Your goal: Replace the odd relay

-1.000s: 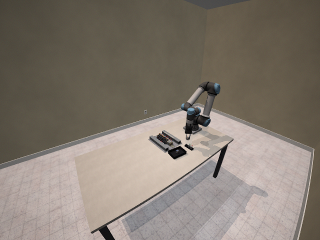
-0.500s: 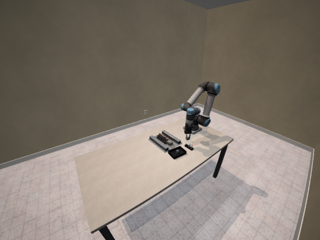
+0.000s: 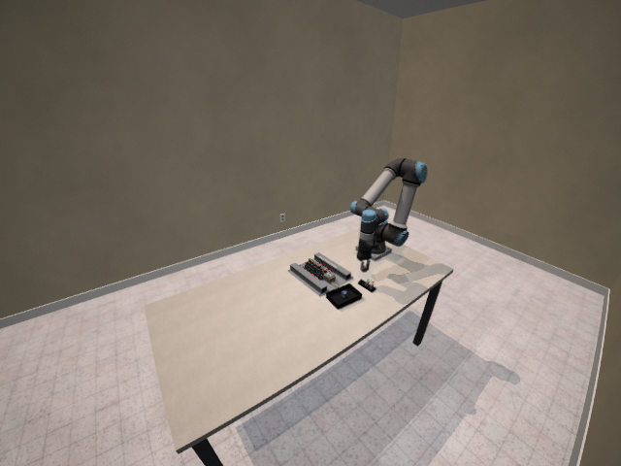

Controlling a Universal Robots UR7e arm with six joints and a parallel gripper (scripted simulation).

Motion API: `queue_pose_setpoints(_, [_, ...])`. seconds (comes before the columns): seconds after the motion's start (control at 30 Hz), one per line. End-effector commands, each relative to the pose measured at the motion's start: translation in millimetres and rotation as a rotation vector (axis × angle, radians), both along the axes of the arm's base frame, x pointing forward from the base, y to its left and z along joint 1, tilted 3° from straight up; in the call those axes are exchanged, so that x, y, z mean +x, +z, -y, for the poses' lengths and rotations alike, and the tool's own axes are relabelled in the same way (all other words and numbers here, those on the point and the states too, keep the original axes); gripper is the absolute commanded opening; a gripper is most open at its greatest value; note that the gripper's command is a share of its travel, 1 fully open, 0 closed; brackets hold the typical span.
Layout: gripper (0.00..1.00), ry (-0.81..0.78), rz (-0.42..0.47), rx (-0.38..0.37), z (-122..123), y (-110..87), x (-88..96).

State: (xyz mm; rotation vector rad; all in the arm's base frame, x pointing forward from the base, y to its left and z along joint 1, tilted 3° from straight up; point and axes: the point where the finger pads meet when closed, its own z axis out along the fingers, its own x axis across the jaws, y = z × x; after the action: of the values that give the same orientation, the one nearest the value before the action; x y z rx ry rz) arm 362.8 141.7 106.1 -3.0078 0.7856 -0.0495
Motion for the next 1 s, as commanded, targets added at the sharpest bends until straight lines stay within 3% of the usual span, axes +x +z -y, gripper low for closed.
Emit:
queue_pose_setpoints(0.0, [0.0,0.066,0.003,0.003,-0.1,0.4,0.4])
queue_pose_setpoints(0.27, [0.0,0.066,0.003,0.003,-0.1,0.4,0.4])
queue_pose_setpoints(0.43, [0.0,0.293,0.009,-0.006,-0.1,0.4,0.4])
queue_pose_setpoints(0.83, [0.0,0.293,0.009,-0.006,-0.1,0.4,0.4])
queue_pose_setpoints(0.97, [0.0,0.372,0.011,-0.009,-0.1,0.4,0.4])
